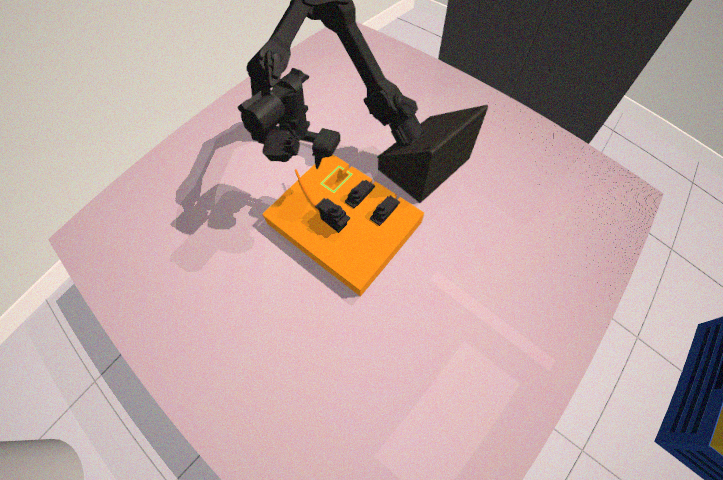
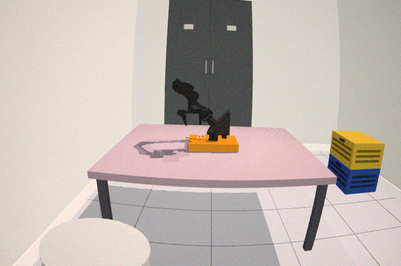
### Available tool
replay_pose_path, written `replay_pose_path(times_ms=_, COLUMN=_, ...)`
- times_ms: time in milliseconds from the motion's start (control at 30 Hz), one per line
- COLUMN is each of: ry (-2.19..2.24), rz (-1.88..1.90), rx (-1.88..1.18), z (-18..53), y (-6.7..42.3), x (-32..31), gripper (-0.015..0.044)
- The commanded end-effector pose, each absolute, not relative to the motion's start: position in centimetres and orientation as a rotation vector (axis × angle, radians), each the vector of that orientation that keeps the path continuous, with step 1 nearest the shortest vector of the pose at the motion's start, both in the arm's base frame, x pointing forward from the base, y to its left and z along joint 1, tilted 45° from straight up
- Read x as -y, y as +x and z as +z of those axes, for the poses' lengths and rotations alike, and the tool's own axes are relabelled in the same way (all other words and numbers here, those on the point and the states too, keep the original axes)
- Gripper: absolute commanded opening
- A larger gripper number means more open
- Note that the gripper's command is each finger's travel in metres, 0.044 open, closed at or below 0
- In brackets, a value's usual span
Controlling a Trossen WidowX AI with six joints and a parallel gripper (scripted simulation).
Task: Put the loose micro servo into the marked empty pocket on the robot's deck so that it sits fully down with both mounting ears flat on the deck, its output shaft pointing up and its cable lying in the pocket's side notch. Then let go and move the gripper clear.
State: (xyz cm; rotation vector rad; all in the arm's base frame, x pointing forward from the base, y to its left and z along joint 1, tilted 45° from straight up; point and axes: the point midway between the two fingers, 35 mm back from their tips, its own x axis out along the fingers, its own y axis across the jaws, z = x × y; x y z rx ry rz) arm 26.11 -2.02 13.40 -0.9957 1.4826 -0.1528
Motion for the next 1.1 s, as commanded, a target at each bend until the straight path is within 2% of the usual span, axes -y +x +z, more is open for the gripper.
replay_pose_path(times_ms=0, ry=-1.084, rz=-0.061, rx=-1.519, z=12.8, y=26.5, x=1.1, gripper=0.044)
replay_pose_path(times_ms=1067, ry=-1.859, rz=0.819, rx=-1.686, z=5.9, y=28.0, x=-7.1, gripper=0.044)
